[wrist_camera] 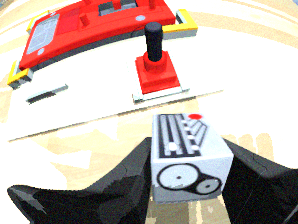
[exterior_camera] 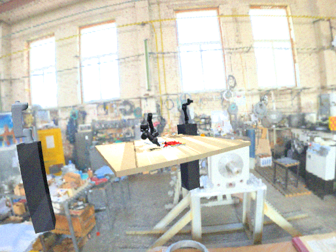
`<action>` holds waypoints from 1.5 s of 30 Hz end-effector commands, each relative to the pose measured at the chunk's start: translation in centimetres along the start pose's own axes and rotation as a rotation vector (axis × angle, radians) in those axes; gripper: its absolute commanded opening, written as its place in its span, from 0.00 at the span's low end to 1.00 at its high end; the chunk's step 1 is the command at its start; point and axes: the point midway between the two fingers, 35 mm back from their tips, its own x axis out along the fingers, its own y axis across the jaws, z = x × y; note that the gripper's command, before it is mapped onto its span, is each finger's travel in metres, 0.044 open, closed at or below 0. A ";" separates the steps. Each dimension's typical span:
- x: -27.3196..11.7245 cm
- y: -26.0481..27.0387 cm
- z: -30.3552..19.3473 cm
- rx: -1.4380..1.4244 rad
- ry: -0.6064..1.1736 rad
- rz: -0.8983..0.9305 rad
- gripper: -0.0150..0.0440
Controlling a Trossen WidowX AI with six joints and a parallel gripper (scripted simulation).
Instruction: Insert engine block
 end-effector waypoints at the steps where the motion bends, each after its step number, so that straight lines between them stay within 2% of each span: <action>1: 0.7 0.1 -0.5 0.000 -0.005 0.003 0.25; 10: 1.1 0.0 -0.9 0.000 -0.005 0.003 0.25; 27: 1.0 0.0 -0.8 0.002 -0.008 -0.002 1.00; 34: 0.7 0.0 -0.7 0.001 -0.007 0.000 1.00; 45: -3.5 0.0 -1.0 0.000 -0.002 0.003 1.00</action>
